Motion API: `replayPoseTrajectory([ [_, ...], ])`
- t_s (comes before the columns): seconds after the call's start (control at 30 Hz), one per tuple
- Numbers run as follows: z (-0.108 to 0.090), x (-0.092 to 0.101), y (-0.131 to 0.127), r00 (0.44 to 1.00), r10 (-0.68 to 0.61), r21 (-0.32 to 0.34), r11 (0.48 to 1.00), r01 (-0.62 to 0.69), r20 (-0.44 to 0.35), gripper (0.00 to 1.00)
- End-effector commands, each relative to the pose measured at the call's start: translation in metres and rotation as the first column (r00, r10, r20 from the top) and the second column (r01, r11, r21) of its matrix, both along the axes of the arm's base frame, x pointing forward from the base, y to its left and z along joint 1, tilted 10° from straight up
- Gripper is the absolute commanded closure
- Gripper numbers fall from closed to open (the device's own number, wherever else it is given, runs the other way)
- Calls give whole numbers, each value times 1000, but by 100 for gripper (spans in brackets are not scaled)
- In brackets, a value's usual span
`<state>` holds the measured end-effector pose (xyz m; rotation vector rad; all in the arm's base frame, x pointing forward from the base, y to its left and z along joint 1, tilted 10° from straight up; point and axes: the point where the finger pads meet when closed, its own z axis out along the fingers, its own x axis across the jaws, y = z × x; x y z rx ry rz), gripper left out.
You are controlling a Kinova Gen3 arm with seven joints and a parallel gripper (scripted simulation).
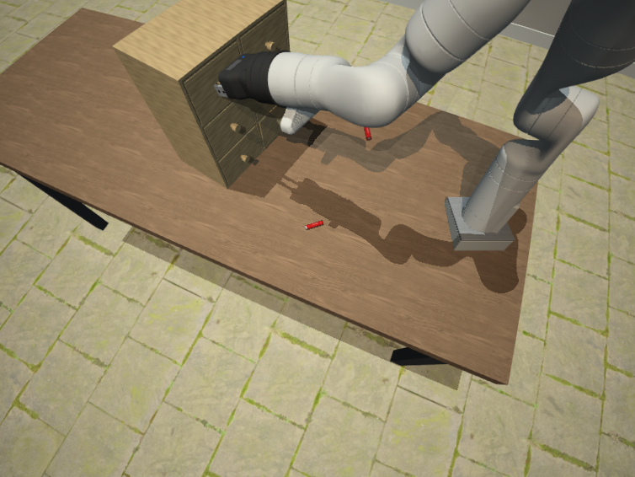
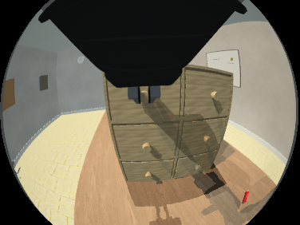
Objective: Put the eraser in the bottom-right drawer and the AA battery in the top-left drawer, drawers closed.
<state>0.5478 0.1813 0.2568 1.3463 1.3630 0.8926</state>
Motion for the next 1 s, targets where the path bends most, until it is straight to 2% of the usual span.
replayPoseTrajectory([
  [0.0, 1, 0, 0, 1000, 0, 1, 1000, 0, 1, 63],
  [0.97, 0, -4, 1, 1000, 0, 1, 1000, 0, 1, 63],
])
